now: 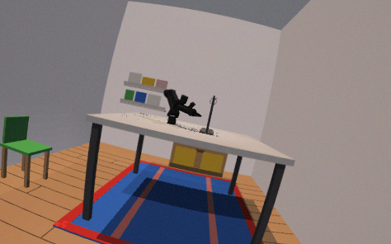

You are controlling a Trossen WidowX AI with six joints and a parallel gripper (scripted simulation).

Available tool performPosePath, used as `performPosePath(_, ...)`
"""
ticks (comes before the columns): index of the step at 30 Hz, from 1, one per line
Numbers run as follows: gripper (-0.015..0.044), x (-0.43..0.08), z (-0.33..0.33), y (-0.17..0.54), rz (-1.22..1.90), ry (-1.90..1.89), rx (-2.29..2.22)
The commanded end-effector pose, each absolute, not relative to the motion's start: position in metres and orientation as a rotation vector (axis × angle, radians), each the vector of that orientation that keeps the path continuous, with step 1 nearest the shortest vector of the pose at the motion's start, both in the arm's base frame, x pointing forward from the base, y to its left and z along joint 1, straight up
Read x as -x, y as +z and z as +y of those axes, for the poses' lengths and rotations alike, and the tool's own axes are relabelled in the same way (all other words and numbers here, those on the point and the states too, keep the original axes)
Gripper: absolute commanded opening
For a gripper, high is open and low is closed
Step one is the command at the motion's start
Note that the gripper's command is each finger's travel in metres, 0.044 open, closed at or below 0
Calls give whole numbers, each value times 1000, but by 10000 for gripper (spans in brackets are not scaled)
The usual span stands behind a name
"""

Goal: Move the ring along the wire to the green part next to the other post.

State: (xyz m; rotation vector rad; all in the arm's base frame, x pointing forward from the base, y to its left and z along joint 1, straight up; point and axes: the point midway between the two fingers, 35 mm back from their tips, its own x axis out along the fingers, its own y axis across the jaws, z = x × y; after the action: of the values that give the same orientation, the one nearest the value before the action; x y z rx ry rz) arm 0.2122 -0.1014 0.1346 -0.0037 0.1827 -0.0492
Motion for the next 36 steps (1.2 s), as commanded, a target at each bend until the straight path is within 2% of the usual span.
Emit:
performPosePath(1, 160, -226, -104, 147, 176, -54, 5)
performPosePath(36, 160, -276, -110, 156, 163, -55, 7)
